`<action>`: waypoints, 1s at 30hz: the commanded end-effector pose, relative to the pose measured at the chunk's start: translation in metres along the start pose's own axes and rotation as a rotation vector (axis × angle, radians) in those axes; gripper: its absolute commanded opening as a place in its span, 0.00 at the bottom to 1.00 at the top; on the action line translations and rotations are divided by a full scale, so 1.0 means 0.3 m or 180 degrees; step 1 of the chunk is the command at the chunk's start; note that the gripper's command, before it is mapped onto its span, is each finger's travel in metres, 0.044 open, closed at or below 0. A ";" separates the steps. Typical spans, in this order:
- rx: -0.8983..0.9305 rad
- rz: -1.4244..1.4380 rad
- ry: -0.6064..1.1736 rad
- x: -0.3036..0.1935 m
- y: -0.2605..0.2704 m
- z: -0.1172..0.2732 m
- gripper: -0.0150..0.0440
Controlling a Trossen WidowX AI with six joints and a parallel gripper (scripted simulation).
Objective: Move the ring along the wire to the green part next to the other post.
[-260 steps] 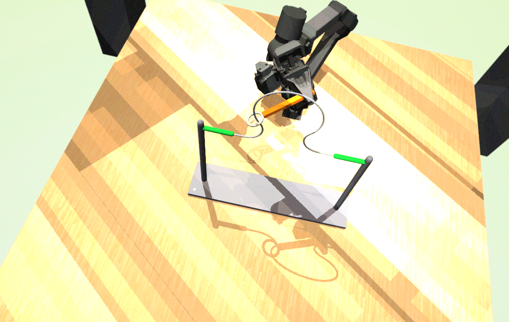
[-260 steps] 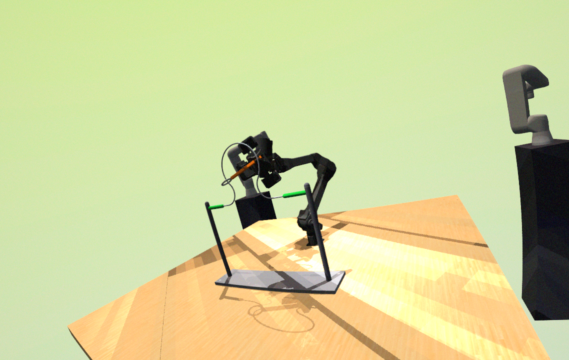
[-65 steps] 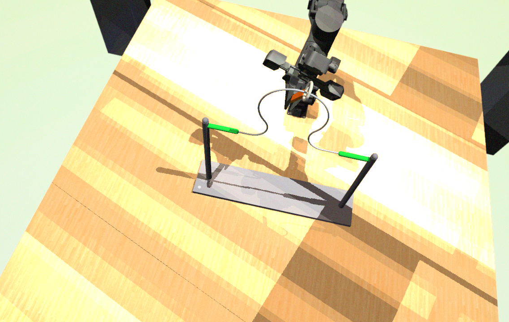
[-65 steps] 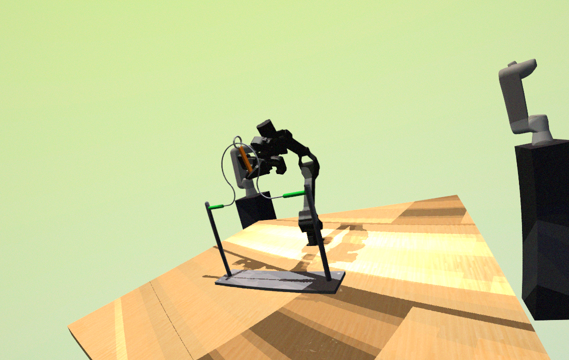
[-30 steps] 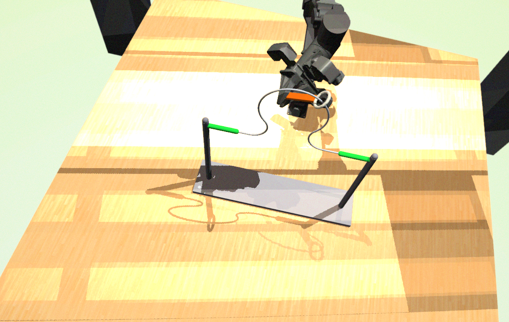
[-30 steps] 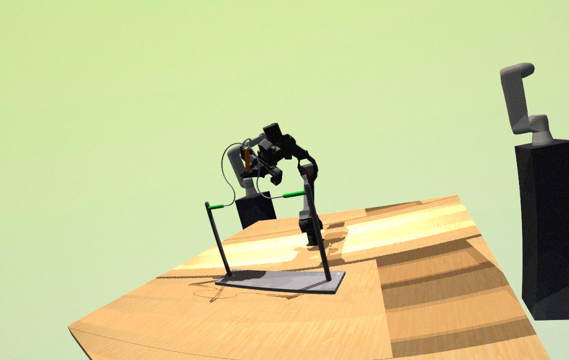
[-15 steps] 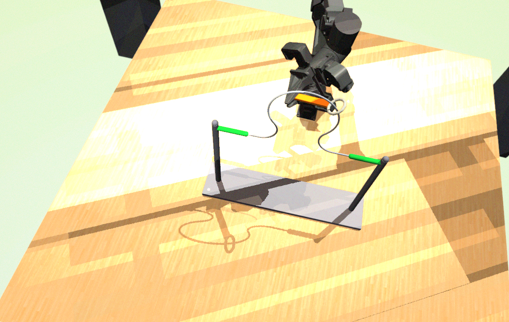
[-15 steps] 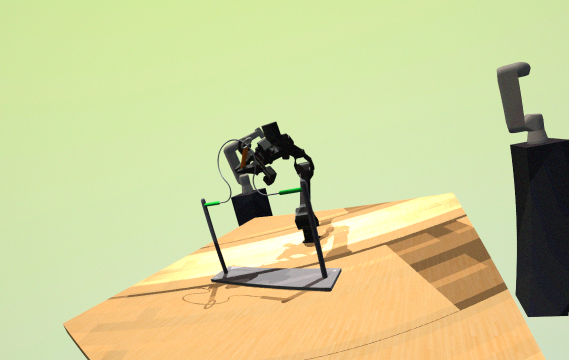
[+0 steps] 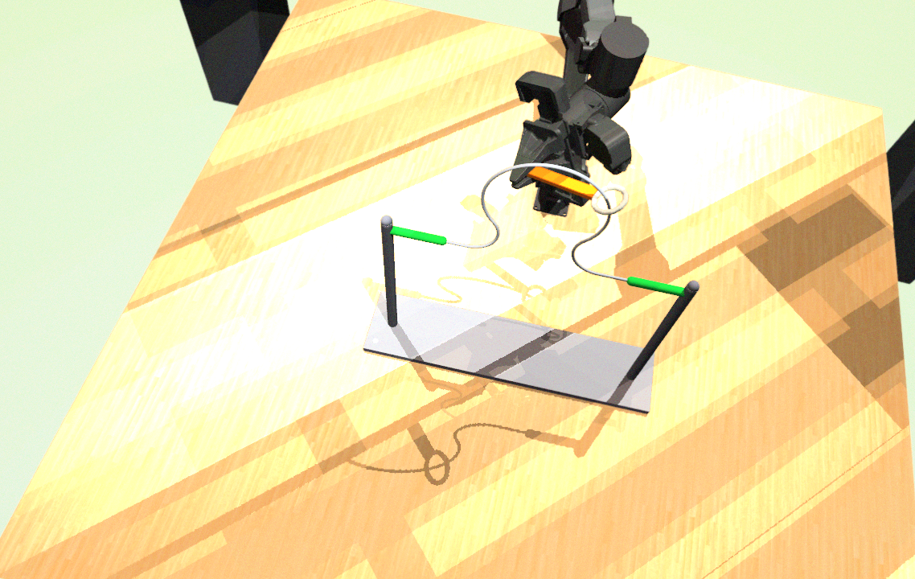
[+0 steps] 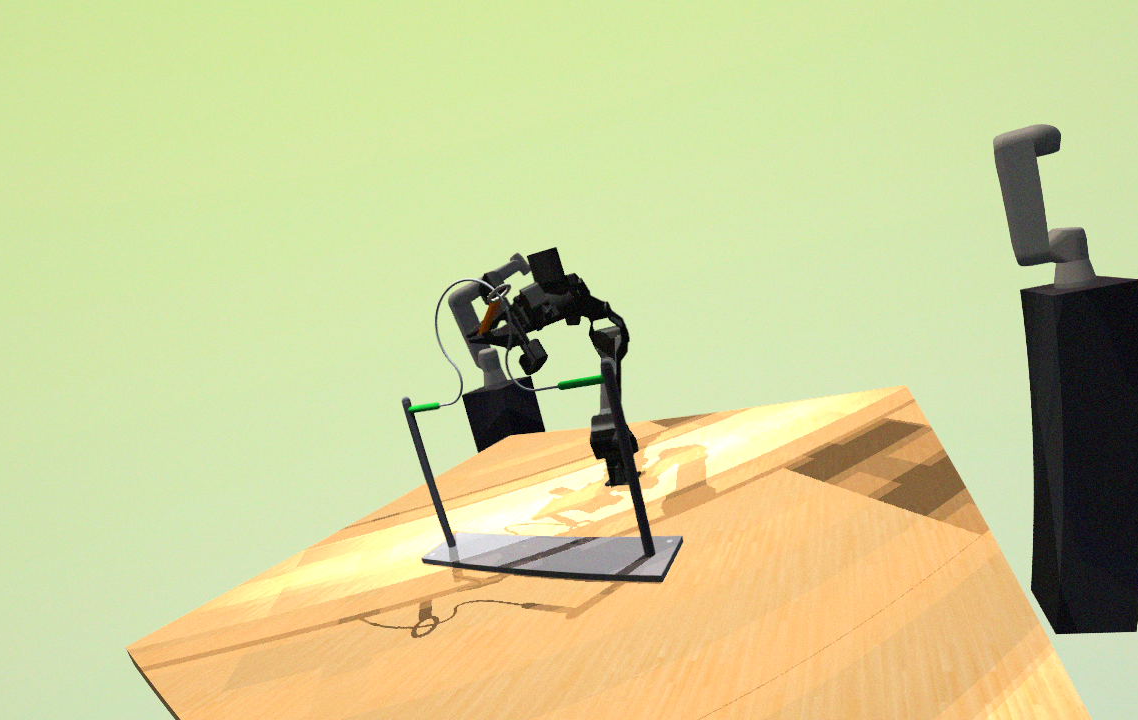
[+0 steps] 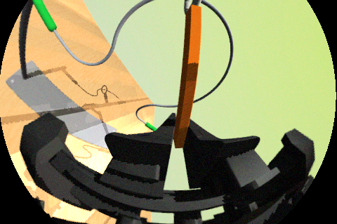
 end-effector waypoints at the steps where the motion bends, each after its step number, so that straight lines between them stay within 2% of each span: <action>1: -0.0081 0.0183 0.0021 -0.004 0.008 -0.003 0.00; 30: -0.0561 0.1017 0.0021 -0.011 -0.003 -0.007 0.00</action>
Point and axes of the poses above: the point midway between the two fingers, 35 mm back from their tips, its own z axis back along the fingers, its own y axis across the jaws, x = y × z, the point moved 4 cm from there along z, back along the fingers, and after that the axes turned 13 degrees about z, right-handed, at the moved point
